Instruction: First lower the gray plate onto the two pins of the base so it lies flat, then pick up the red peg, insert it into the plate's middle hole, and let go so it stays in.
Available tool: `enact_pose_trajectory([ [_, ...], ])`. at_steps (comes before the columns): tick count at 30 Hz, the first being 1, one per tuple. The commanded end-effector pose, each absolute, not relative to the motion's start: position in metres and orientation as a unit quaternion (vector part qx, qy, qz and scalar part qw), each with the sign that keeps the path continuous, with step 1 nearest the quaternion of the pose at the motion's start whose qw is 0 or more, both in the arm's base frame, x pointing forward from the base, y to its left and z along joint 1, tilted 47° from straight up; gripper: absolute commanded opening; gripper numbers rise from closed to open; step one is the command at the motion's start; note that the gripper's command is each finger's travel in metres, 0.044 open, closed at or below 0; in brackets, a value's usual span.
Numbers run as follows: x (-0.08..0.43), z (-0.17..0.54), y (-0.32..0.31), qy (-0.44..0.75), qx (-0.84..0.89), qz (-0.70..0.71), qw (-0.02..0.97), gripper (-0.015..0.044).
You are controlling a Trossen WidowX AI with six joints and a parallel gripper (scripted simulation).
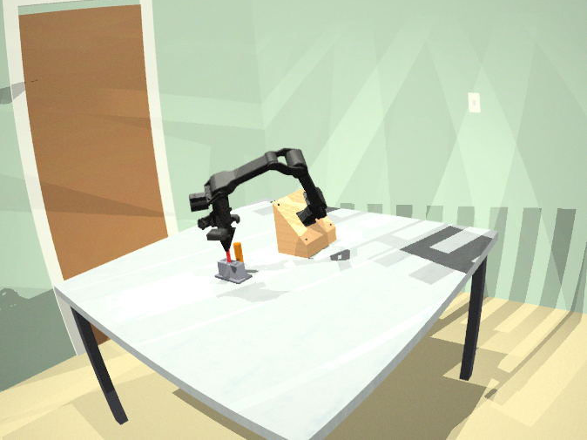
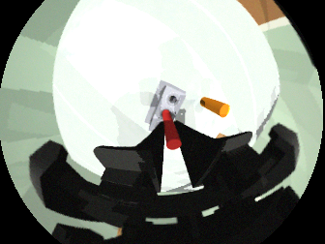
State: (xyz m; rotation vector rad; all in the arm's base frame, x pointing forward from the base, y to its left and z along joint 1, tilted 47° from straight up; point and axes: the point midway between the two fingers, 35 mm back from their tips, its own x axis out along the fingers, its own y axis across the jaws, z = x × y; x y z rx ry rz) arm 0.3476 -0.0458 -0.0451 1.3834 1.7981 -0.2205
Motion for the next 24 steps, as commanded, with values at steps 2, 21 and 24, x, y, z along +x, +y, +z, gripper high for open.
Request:
enact_pose_trajectory([
  [2,0.3466,-0.0475,-0.0422,0.717,0.554,-0.088,0.414,0.0],
  [21,0.3467,-0.0474,-0.042,0.717,0.551,-0.088,0.418,0.0],
  [24,0.3464,-0.0476,-0.0416,0.717,0.551,-0.088,0.418,0.0],
])
